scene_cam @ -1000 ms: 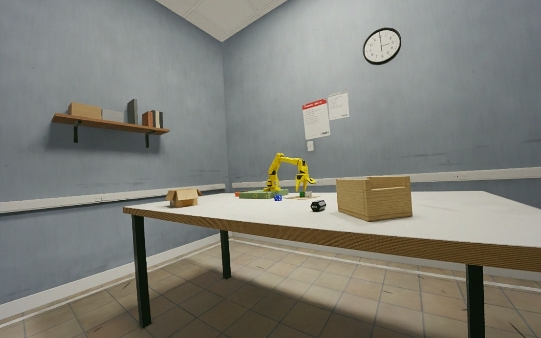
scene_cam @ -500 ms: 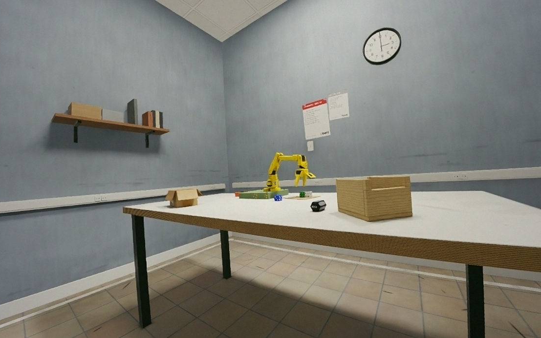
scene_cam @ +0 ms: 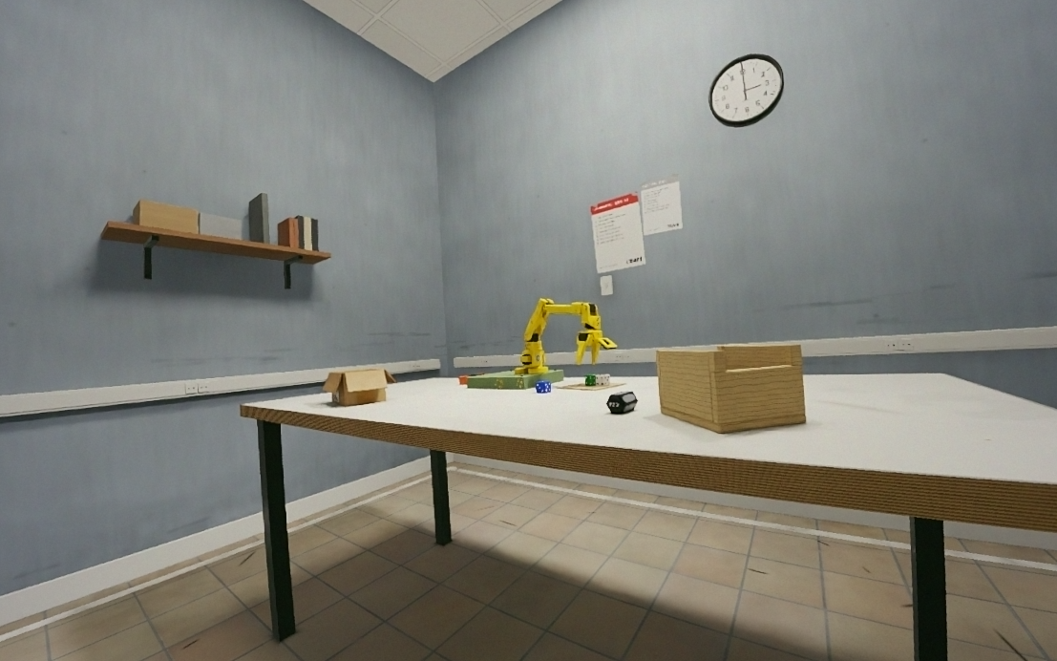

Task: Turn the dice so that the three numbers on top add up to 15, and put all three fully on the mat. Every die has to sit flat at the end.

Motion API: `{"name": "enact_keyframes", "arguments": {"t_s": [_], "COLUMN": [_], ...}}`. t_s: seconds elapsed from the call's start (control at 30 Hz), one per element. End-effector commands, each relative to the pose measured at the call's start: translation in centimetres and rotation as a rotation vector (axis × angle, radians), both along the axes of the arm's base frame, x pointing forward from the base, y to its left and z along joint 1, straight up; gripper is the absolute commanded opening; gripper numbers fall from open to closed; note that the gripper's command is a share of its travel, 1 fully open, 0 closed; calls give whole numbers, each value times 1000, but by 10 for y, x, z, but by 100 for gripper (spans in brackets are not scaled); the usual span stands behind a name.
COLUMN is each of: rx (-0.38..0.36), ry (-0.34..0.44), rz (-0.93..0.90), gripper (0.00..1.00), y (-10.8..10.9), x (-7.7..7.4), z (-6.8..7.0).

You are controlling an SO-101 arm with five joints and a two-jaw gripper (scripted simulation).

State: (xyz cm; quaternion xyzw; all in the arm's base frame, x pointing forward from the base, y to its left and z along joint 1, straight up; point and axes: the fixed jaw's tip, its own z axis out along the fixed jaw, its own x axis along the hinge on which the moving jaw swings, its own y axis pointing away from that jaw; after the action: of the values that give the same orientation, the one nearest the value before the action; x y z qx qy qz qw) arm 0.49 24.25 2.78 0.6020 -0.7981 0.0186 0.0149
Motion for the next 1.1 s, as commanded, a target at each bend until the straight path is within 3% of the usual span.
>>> {"name": "enact_keyframes", "arguments": {"t_s": [0.0, 0.23, 0.5, 0.57, 0.8, 0.93, 1.07], "rx": [24, 68, 274, 274, 463, 514, 524], "ry": [0, -2, -11, -11, -19, -21, -21], "rz": [5, 5, 5, 5, 5, 5, 5], "gripper": [36, 36, 35, 35, 35, 35, 35], "y": [2, 6, 16, 16, 18, 17, 17], "x": [-3, -3, -2, -2, -2, -2, -2], "z": [7, 16, 62, 62, 106, 117, 120]}}
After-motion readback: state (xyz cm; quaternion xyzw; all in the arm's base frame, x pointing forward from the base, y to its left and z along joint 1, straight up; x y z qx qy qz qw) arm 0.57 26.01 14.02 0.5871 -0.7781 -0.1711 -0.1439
